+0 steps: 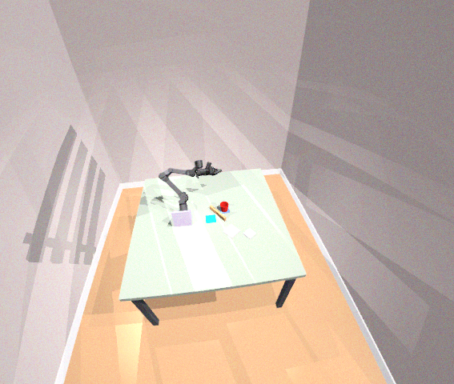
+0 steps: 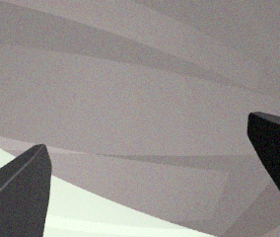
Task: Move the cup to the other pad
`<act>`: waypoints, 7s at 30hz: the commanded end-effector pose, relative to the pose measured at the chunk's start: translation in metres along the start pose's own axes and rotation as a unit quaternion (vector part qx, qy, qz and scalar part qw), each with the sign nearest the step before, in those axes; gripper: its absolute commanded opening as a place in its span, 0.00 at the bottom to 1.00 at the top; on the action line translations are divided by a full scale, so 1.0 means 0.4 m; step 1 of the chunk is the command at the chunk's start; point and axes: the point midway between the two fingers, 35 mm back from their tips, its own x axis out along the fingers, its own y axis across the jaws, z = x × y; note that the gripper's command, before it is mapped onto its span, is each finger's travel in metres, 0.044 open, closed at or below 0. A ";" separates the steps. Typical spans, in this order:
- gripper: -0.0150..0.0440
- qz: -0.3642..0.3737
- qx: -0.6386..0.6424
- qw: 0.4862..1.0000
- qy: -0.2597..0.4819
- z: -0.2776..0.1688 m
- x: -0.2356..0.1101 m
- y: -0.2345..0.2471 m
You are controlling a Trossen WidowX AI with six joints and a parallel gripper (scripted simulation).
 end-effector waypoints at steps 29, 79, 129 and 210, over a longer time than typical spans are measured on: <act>0.50 -0.273 0.614 0.307 0.674 -0.623 -0.011 0.153; 0.46 -0.272 0.613 0.308 0.675 -0.739 -0.018 0.265; 0.25 -0.274 0.615 0.304 0.674 -0.631 -0.012 0.164; 0.25 -0.277 0.613 0.306 0.674 -0.773 -0.316 -0.036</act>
